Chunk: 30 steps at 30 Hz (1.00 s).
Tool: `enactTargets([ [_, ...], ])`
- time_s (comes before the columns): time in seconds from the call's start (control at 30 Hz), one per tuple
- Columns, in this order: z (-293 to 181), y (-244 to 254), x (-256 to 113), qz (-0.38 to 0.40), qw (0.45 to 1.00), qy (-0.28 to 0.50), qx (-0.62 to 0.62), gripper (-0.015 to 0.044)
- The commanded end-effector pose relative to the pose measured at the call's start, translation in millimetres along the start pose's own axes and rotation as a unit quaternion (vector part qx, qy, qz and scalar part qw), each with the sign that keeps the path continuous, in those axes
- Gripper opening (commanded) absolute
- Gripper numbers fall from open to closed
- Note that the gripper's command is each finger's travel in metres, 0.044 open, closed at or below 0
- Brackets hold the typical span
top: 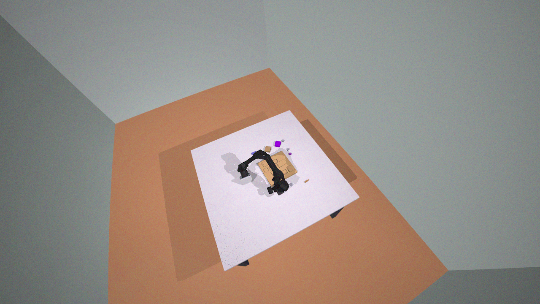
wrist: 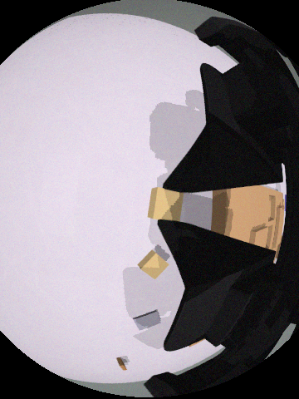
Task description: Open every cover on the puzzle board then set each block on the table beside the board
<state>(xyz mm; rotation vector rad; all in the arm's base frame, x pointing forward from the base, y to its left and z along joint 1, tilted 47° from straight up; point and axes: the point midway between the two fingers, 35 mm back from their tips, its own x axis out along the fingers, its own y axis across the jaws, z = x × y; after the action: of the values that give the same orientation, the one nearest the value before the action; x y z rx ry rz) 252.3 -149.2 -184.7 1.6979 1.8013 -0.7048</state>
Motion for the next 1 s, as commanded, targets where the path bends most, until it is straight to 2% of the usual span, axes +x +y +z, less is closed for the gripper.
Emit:
enactTargets([
  [0.0,-1.5,-1.2,9.1,0.001,1.0,0.004,0.003,0.008],
  [0.53,-3.8,-3.4,28.8,0.001,1.0,0.005,0.003,0.008],
  [0.97,-2.8,-2.7,25.1,-0.001,1.0,0.002,0.0,0.0421],
])
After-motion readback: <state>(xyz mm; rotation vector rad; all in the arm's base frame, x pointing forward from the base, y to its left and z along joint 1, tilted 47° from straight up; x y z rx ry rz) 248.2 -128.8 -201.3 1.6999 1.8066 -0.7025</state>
